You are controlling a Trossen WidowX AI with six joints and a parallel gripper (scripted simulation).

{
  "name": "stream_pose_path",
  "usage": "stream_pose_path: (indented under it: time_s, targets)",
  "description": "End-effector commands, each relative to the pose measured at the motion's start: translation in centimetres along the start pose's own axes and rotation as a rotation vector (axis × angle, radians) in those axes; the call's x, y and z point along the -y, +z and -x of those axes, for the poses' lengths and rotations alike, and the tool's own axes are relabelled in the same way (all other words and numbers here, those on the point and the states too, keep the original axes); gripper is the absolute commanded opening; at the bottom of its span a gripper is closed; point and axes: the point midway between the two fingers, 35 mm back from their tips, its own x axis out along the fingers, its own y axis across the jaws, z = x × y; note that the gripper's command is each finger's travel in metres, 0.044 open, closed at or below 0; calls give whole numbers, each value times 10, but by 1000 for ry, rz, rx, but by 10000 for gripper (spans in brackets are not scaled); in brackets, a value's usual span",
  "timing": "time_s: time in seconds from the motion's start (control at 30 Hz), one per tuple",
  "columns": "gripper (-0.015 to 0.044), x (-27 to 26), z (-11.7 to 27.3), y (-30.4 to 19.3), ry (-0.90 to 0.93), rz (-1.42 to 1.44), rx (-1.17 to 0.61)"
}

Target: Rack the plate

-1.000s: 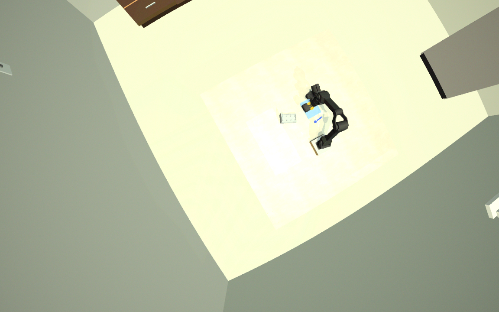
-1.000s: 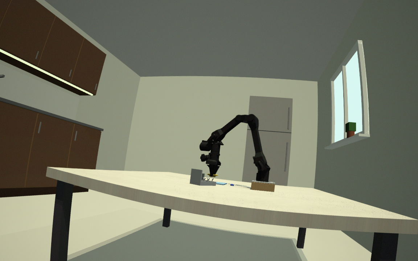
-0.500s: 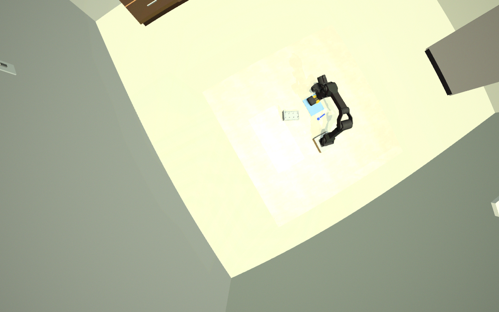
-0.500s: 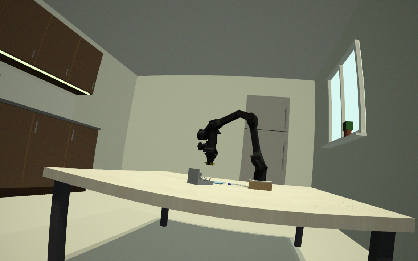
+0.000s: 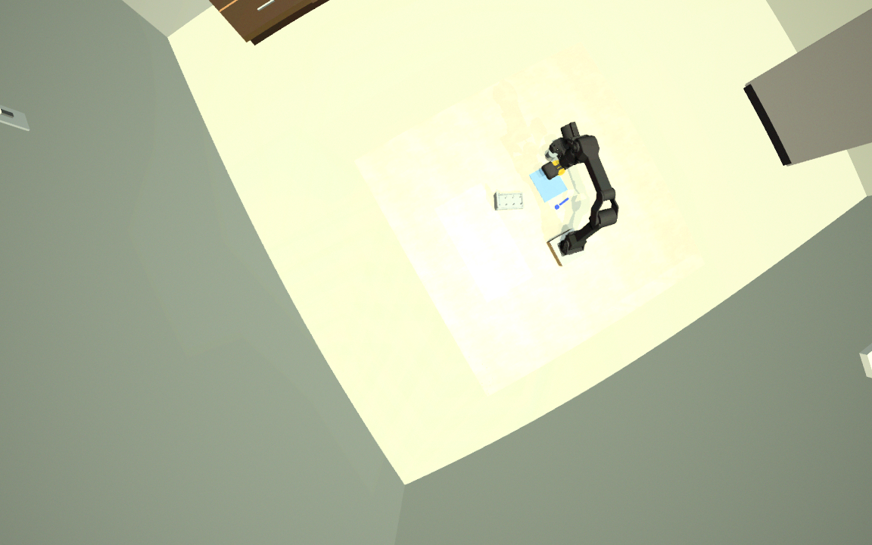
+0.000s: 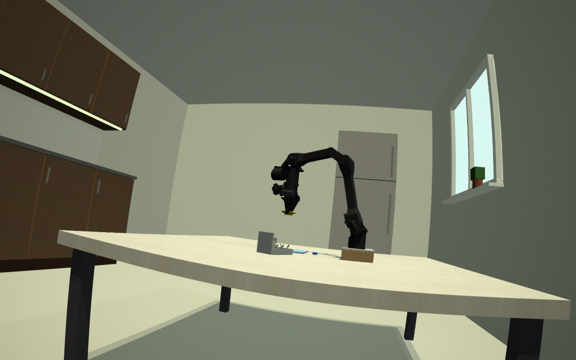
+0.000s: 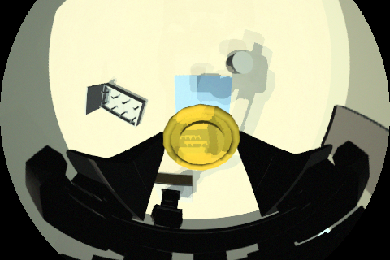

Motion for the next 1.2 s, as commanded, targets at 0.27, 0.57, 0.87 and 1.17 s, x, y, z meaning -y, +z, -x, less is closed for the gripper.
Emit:
stream_pose_path:
  time_s: [0.27,0.57,0.87,1.17]
  targets:
    - [0,-33,15,-10,4,-117,-2]
    - [0,-108,14,-51,9,-418,-7]
    - [0,-120,7,-53,39,-462,3]
    - [0,-128,-26,-13,206,-427,85]
